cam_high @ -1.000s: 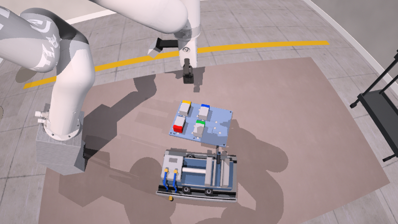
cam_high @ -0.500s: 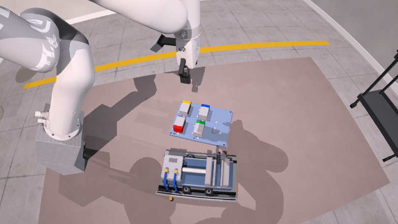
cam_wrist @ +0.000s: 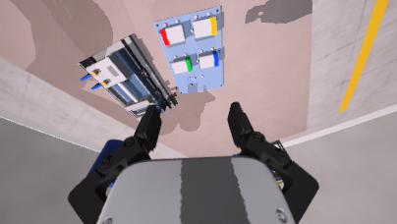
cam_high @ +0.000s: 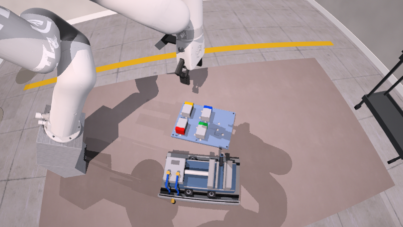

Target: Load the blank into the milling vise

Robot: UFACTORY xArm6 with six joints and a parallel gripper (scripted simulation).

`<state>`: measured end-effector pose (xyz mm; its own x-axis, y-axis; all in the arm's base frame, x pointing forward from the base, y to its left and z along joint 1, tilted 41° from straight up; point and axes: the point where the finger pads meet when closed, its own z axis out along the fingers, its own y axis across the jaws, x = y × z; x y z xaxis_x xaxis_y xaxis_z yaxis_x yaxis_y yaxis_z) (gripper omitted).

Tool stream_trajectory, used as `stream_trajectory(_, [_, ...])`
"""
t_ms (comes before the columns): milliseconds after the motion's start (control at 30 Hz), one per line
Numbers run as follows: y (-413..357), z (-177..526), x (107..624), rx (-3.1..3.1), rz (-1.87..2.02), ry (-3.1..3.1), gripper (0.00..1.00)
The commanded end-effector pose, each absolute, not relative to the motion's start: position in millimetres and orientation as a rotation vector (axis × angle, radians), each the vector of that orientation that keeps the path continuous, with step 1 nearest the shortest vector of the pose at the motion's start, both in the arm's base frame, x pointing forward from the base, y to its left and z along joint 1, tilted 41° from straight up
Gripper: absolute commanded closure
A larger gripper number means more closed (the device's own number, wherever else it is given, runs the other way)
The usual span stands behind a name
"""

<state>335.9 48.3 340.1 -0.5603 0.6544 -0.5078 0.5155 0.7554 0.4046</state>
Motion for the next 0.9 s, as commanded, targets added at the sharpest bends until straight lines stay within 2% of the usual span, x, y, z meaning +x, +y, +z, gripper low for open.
stream_trajectory(0, [48.5, 341.7, 336.1, 0.914, 0.286, 2.274, 0.00])
stream_trajectory(867, [48.5, 341.7, 336.1, 1.312, 0.437, 2.105, 0.00])
